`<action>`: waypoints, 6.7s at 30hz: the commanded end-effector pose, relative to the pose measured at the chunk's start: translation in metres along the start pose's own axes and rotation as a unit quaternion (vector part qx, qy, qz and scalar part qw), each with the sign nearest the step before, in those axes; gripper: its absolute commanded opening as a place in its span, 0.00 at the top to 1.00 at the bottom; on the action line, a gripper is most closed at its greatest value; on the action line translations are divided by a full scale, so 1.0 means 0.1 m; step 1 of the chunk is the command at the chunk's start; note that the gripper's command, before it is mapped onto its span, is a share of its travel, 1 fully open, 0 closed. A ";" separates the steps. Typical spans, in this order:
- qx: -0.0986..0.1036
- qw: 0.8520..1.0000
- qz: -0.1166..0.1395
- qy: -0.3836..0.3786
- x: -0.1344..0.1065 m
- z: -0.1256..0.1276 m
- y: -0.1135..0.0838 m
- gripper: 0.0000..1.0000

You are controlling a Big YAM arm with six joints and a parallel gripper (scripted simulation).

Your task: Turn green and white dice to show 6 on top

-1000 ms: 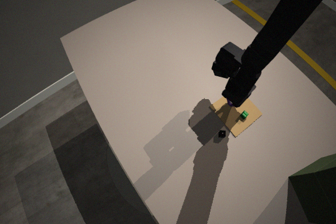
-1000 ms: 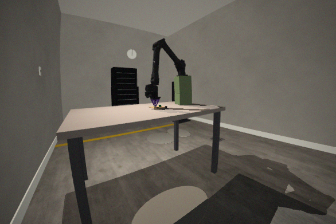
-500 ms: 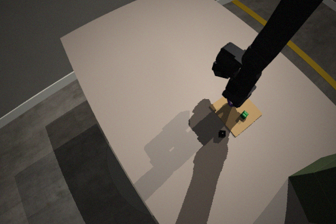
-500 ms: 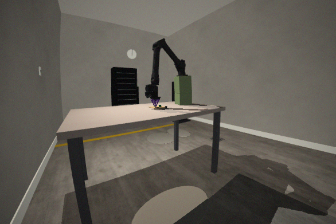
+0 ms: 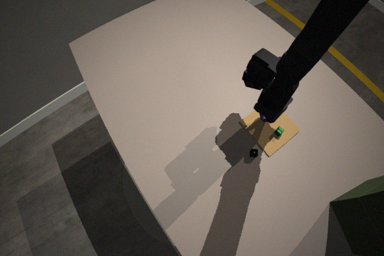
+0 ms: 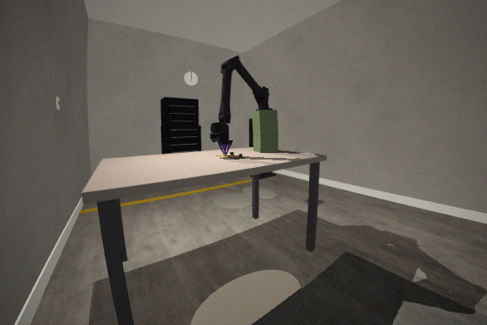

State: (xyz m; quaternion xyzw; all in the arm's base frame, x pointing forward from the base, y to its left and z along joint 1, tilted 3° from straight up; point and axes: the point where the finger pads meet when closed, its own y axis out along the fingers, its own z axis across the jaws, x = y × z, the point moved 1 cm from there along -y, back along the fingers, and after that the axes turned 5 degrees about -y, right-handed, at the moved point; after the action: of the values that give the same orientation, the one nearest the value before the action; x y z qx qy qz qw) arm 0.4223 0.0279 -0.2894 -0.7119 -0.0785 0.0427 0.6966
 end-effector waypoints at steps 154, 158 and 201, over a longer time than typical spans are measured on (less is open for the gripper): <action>0.001 1.000 -0.006 0.001 0.05 0.04 0.07 0.67; 0.001 1.000 -0.006 0.001 0.05 0.04 0.07 0.67; 0.001 1.000 -0.002 -0.002 0.03 0.06 -0.84 0.00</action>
State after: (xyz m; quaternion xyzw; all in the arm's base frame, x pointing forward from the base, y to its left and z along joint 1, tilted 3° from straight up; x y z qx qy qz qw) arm 0.4167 0.0284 -0.2036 -0.7120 -0.0766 0.0412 0.6968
